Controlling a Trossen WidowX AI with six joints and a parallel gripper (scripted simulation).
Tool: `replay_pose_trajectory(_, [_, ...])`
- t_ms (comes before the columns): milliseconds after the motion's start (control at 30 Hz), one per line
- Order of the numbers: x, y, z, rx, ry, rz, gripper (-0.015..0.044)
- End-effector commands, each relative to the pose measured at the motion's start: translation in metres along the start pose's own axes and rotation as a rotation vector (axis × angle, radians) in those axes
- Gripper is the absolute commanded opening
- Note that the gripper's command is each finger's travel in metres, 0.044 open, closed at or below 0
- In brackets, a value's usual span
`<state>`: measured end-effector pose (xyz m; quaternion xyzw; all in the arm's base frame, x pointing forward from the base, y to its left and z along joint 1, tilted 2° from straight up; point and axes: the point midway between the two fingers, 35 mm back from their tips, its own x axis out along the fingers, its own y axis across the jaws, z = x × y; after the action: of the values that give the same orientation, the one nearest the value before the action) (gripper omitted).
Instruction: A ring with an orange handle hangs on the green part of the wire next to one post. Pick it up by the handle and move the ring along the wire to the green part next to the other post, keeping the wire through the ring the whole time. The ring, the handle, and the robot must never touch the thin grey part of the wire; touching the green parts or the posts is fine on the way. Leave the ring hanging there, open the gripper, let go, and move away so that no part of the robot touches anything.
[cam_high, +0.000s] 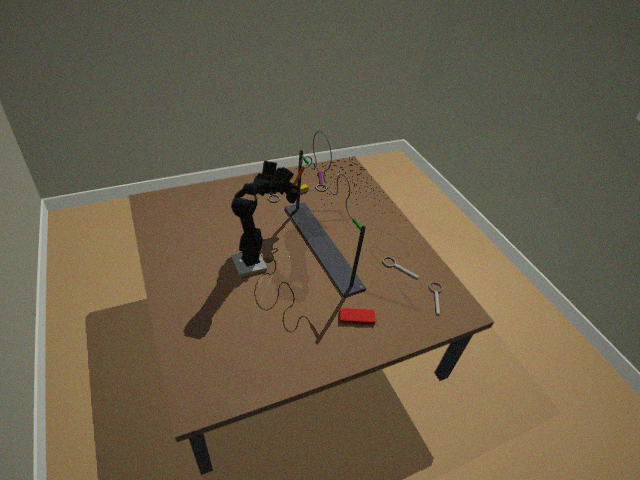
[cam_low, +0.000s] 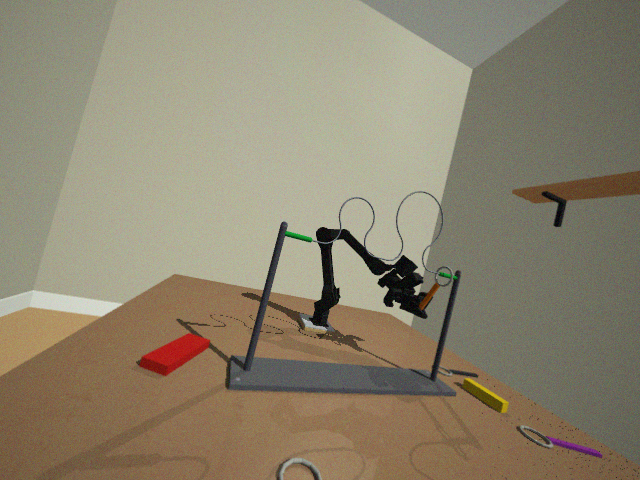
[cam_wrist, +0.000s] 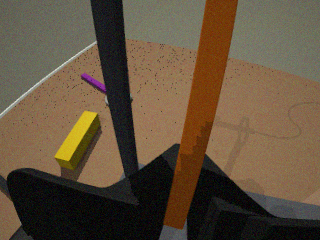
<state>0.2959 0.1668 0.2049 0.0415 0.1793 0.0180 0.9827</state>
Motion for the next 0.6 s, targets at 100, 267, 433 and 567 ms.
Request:
replay_pose_trajectory(100, [0.002, 0.002, -0.001, 0.011, -0.009, -0.001, -0.015])
replay_pose_trajectory(267, [0.005, 0.001, -0.008, 0.011, -0.009, -0.001, -0.015])
replay_pose_trajectory(433, [0.008, 0.001, -0.014, 0.011, -0.009, -0.001, -0.015])
replay_pose_trajectory(567, [0.008, 0.001, -0.014, 0.011, -0.009, -0.001, -0.015])
